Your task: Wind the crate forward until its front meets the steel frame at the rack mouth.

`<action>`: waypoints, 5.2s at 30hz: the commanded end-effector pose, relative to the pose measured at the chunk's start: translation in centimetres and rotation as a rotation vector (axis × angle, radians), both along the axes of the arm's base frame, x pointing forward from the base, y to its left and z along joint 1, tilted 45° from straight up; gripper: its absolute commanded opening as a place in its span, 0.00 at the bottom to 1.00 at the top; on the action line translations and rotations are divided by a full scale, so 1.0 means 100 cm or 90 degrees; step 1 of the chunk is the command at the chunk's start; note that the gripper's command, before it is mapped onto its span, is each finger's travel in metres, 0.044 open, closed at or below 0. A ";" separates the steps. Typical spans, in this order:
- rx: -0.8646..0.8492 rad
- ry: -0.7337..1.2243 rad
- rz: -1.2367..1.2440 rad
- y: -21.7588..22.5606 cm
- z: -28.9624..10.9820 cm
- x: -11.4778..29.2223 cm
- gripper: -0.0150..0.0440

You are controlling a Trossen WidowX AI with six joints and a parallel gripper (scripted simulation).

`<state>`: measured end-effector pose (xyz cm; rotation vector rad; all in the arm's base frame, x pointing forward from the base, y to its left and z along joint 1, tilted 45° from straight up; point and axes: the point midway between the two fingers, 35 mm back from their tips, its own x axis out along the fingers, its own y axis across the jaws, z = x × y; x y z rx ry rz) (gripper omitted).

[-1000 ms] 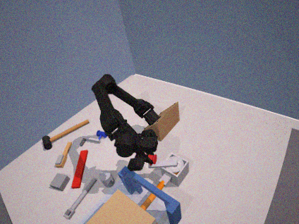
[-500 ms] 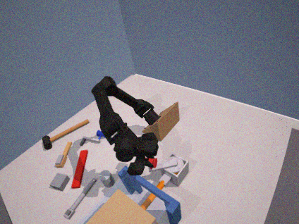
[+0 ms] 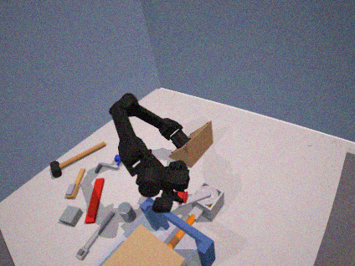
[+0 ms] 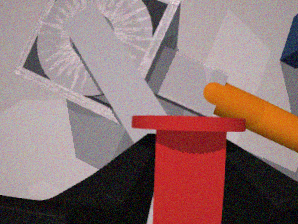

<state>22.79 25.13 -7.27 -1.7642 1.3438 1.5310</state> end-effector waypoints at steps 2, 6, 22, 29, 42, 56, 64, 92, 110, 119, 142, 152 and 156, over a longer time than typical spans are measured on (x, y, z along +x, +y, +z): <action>0.009 -0.012 0.003 0.011 -0.012 0.007 0.25; 0.009 -0.012 0.003 0.014 -0.015 0.008 0.25; 0.010 -0.012 0.003 0.029 -0.028 0.010 0.25; 0.010 -0.012 0.003 0.035 -0.033 0.010 0.25; 0.011 -0.012 0.003 0.047 -0.044 0.007 0.25; 0.012 -0.012 0.003 0.058 -0.056 0.001 0.25; 0.012 -0.012 0.003 0.065 -0.062 -0.003 0.25; 0.014 -0.011 0.003 0.082 -0.082 -0.026 0.25; 0.014 -0.011 0.003 0.089 -0.091 -0.041 0.25; 0.015 -0.010 0.003 0.092 -0.095 -0.051 0.25; 0.015 -0.010 0.003 0.095 -0.102 -0.074 0.25; 0.015 -0.009 0.003 0.095 -0.103 -0.080 0.25; 0.015 -0.009 0.003 0.095 -0.104 -0.082 0.25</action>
